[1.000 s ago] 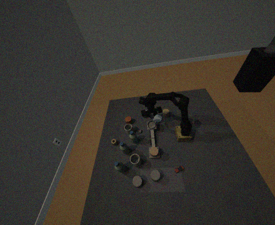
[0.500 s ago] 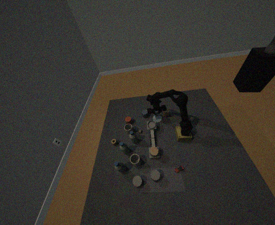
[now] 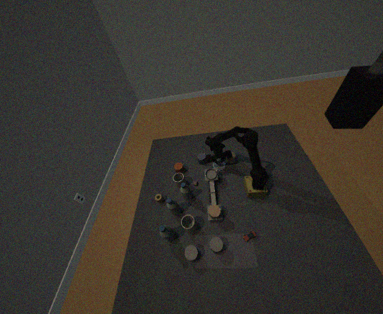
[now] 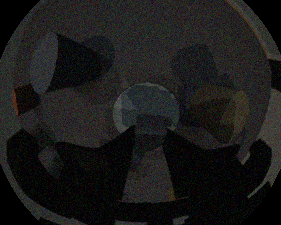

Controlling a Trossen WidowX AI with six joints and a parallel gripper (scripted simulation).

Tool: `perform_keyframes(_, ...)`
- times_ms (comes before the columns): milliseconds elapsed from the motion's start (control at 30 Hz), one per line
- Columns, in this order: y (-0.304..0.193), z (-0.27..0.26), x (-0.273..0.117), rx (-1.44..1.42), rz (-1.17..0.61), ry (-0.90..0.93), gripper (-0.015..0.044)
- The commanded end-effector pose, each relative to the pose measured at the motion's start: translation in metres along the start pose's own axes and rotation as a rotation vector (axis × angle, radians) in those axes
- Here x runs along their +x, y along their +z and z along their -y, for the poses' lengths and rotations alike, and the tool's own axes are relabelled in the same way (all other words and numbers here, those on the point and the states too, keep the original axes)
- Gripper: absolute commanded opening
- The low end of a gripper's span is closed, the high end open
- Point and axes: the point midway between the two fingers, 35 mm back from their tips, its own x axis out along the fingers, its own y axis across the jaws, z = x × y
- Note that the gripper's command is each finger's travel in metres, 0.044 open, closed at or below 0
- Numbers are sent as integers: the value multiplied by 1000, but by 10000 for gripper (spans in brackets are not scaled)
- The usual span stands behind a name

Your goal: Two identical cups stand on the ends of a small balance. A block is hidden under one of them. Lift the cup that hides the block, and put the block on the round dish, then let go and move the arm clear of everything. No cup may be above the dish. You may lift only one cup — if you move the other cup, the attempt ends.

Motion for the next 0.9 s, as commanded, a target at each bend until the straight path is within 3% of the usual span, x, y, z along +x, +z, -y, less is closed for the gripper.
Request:
perform_keyframes(0,1,0,3,-6,7,1,0)
perform_keyframes(500,1,0,23,-6,7,1,0)
perform_keyframes(867,2,-1,17,0,9,6,289)
